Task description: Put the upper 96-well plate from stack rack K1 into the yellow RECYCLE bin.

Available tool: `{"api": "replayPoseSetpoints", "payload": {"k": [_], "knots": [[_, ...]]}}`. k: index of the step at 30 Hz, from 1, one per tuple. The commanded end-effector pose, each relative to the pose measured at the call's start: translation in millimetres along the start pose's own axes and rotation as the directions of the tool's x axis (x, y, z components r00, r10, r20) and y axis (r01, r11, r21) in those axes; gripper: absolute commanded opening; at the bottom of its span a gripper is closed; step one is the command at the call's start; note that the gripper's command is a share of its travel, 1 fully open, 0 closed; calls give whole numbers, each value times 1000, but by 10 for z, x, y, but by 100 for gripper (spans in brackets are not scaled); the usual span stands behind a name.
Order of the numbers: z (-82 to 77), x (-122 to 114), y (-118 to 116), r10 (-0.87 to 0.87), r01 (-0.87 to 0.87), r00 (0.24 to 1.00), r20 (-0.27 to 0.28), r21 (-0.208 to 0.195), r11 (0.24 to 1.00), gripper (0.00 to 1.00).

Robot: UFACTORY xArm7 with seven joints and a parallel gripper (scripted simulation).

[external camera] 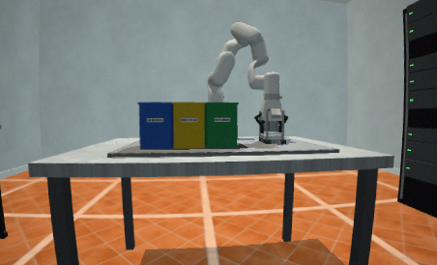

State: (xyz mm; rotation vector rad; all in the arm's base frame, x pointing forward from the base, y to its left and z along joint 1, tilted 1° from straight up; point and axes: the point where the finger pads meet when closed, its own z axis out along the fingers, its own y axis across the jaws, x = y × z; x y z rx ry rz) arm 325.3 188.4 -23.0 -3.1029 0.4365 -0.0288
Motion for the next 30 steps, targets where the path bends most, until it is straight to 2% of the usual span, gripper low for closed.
{"api": "replayPoseSetpoints", "payload": {"k": [1, 15, 30], "knots": [[-8, 9, -9, 0, 0, 1000, -2, 2, 1000, 0], [-15, 9, -10, 0, 0, 1000, -2, 3, 1000, 0], [-115, 9, -10, 0, 0, 1000, -2, 3, 1000, 0]]}}
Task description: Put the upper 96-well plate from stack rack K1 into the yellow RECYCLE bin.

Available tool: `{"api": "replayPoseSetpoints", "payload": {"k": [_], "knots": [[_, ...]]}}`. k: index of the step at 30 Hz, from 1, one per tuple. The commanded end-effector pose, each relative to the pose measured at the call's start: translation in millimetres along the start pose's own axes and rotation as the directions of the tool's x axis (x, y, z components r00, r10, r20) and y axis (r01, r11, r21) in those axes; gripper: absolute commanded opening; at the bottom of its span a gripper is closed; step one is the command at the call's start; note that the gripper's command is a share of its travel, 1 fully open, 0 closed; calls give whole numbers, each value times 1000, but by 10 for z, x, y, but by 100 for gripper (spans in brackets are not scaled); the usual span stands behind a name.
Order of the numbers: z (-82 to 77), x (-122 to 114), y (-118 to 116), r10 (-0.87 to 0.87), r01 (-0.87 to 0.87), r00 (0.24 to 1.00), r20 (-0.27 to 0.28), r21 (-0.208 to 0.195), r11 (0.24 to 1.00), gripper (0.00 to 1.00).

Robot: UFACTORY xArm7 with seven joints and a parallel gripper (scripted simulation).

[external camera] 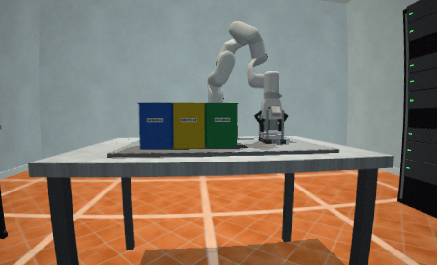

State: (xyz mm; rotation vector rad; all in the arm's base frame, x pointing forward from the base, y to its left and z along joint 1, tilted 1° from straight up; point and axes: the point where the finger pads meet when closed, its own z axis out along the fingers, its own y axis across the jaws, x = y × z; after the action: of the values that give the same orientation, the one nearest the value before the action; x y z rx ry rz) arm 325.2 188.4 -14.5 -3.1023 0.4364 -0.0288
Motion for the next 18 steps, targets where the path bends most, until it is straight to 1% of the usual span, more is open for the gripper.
{"api": "replayPoseSetpoints", "payload": {"k": [1, 18], "knots": [[-30, 8, -9, 0, 0, 1000, -2, 2, 1000, 0], [-123, 8, -9, 0, 0, 1000, -2, 2, 1000, 0]]}}
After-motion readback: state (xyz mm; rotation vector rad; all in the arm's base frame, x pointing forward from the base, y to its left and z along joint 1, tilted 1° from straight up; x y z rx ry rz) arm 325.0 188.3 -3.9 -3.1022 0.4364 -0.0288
